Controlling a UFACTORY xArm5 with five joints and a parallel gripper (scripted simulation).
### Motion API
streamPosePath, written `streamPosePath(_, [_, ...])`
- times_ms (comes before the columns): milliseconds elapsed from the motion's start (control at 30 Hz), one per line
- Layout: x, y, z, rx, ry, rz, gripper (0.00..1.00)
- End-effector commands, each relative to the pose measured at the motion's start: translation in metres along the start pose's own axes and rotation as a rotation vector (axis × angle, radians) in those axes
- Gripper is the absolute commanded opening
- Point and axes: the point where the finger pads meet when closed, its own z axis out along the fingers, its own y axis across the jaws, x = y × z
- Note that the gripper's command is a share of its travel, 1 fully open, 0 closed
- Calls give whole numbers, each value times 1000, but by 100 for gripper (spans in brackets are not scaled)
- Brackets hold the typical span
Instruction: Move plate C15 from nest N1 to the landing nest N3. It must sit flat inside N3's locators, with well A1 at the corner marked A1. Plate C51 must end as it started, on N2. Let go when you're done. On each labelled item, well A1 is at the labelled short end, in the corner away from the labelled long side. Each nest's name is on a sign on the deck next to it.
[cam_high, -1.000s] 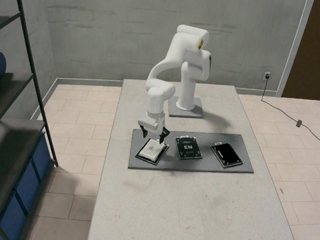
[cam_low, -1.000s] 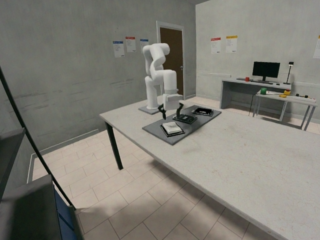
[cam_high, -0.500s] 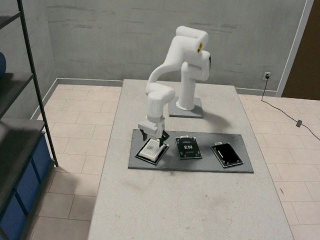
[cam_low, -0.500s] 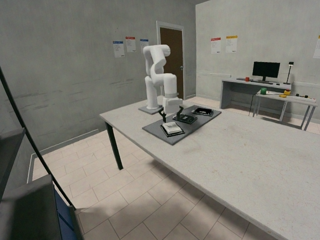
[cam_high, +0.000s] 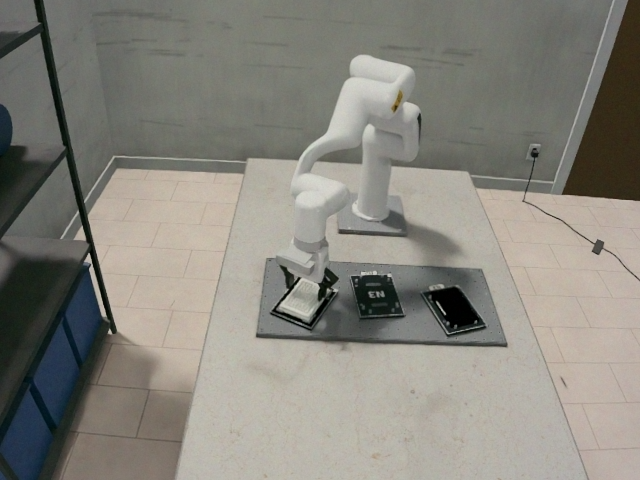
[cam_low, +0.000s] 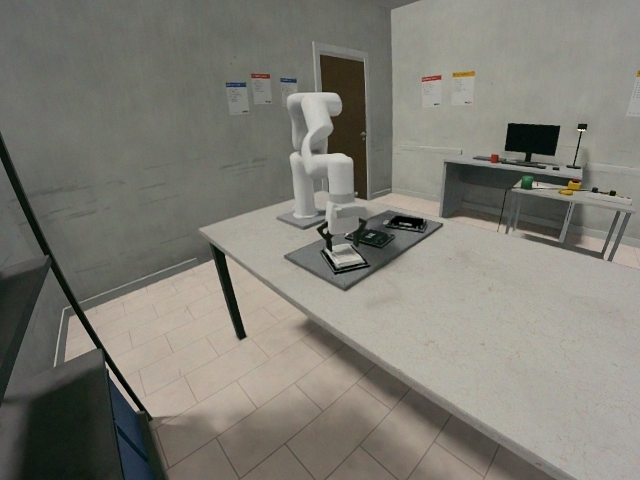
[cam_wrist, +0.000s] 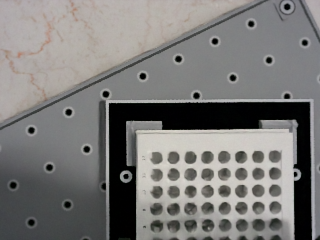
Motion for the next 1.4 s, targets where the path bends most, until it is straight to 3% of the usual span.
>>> streamPosePath(0, [2,0,1,6,5,0,100])
streamPosePath(1367, [2,0,19,6,5,0,100])
